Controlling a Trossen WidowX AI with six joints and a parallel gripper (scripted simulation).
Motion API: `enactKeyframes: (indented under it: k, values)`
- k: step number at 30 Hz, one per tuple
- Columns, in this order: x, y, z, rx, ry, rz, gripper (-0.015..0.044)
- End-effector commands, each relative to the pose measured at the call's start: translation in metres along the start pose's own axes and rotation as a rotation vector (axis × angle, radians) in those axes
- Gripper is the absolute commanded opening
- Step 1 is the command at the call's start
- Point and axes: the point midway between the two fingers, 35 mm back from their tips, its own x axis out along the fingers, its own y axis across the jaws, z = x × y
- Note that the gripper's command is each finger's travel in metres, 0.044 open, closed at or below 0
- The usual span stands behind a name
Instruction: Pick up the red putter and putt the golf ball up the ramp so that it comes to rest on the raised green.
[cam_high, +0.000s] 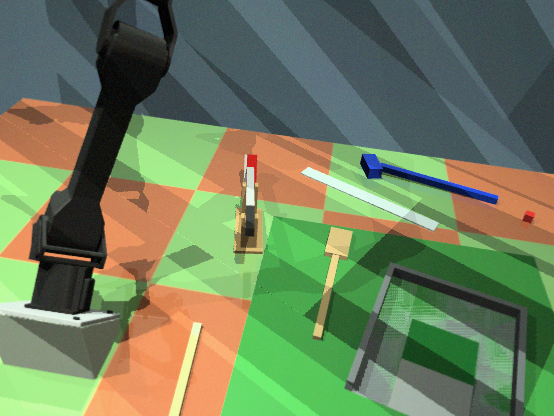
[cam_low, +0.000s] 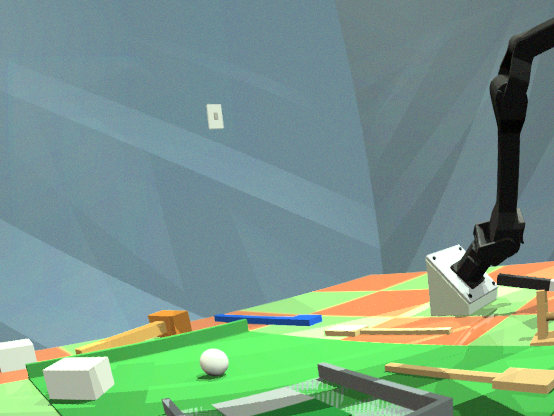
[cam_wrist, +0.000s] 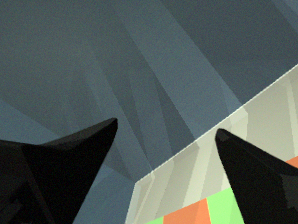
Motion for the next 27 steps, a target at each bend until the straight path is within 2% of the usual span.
enactKeyframes:
  k: [1, 4, 8, 12, 17, 21, 27]
  values:
    - [0.000, -0.001, 0.000, -0.001, 0.001, -0.004, 0.0426]
    - [0.003, -0.020, -0.005, -0.017, 0.014, -0.071, 0.0440]
    - [0.000, -0.073, -0.019, -0.063, 0.062, -0.258, 0.0440]
    - [-0.013, -0.121, -0.032, -0.124, 0.118, -0.437, 0.0440]
    - [-0.034, -0.161, -0.050, -0.140, 0.187, -0.577, 0.0440]
    - [-0.060, -0.190, -0.066, -0.142, 0.246, -0.691, 0.0440]
    - [-0.130, -0.230, -0.100, -0.119, 0.371, -0.941, 0.0440]
